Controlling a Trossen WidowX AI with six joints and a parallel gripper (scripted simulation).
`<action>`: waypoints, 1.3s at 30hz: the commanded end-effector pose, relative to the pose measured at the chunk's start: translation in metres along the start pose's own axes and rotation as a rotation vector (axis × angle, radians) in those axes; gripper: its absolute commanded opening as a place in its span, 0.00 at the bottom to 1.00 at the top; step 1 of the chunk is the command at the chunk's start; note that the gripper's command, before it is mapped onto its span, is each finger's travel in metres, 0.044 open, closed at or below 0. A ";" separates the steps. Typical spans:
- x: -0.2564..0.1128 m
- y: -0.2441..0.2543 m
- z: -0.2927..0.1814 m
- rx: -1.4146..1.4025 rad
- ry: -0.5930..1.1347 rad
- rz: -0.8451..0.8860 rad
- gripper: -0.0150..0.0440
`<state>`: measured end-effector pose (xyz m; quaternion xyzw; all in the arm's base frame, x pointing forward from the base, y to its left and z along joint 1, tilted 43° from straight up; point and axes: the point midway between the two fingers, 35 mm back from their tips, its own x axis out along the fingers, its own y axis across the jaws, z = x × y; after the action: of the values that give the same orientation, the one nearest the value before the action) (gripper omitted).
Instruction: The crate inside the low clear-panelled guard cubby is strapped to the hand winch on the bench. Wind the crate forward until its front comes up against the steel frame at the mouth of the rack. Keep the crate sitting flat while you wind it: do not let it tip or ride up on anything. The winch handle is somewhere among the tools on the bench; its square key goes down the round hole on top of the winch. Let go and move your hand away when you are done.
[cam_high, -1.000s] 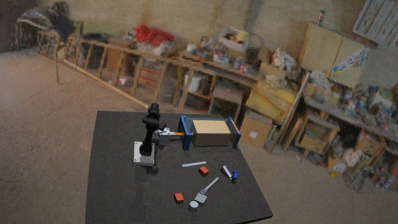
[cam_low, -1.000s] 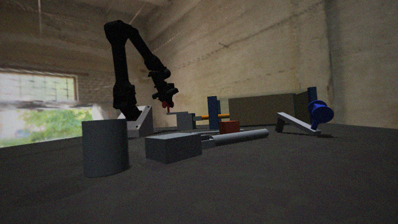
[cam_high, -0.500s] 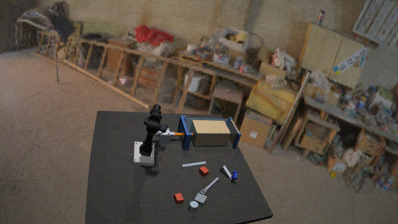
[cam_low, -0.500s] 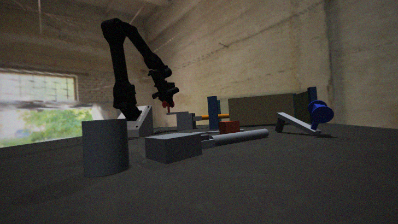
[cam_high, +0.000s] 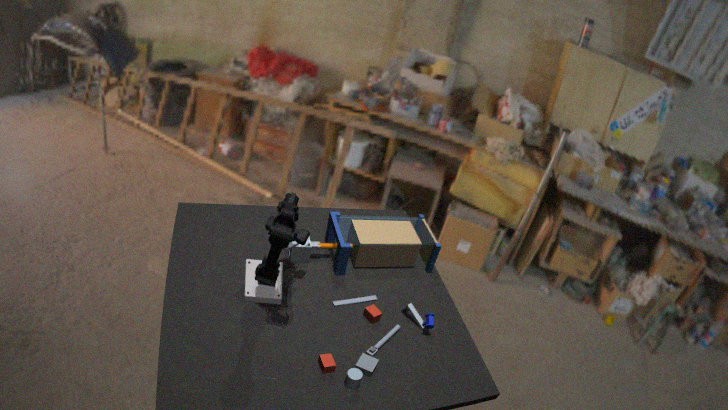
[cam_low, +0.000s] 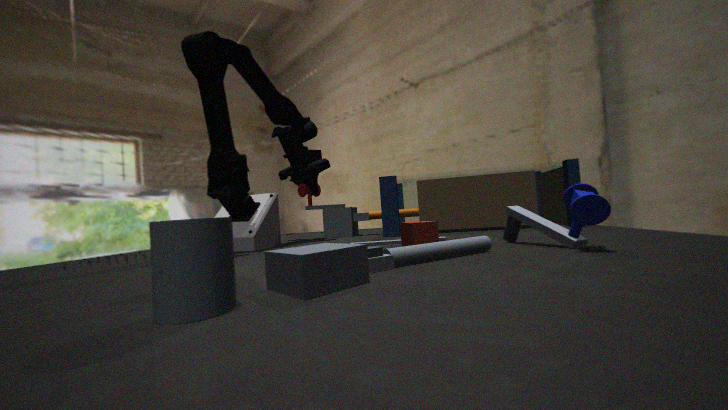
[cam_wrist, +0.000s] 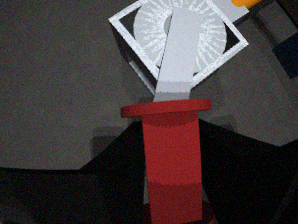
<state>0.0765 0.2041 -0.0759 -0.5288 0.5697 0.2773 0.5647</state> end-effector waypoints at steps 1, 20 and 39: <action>0.001 -0.019 -0.006 0.015 0.017 -0.046 0.25; 0.000 -0.046 -0.005 0.015 0.017 -0.048 0.25; 0.003 -0.072 0.003 0.016 0.017 -0.051 0.25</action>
<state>0.1241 0.1890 -0.0606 -0.5344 0.5738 0.2765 0.5557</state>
